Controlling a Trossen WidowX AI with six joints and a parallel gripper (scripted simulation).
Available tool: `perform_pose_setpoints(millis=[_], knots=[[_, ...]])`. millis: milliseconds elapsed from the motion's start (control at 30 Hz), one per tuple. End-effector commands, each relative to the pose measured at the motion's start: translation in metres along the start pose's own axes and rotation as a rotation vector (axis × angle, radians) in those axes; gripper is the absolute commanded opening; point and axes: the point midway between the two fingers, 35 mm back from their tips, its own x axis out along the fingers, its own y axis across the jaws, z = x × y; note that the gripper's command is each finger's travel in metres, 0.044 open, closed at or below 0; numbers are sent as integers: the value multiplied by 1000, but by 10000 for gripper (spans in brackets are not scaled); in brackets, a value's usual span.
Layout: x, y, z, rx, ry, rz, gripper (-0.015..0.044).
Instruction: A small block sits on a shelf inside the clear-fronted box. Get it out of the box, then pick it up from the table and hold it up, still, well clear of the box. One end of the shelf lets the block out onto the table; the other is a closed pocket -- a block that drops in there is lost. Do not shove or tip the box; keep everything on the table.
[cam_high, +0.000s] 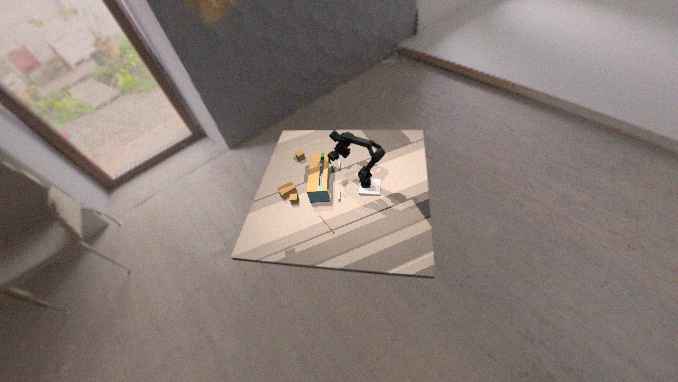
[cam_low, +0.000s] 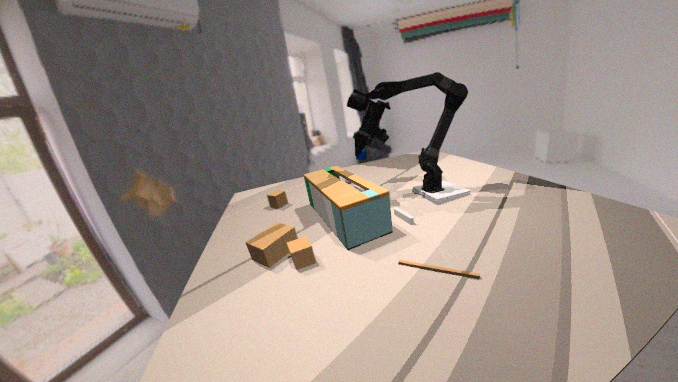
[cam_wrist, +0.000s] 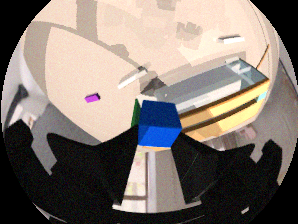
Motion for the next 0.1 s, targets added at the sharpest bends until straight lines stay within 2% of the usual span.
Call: perform_pose_setpoints(millis=[0, 67], knots=[[-1, 0, 0, 6, 2, 4, 0], [-1, 0, 0, 6, 2, 4, 0]])
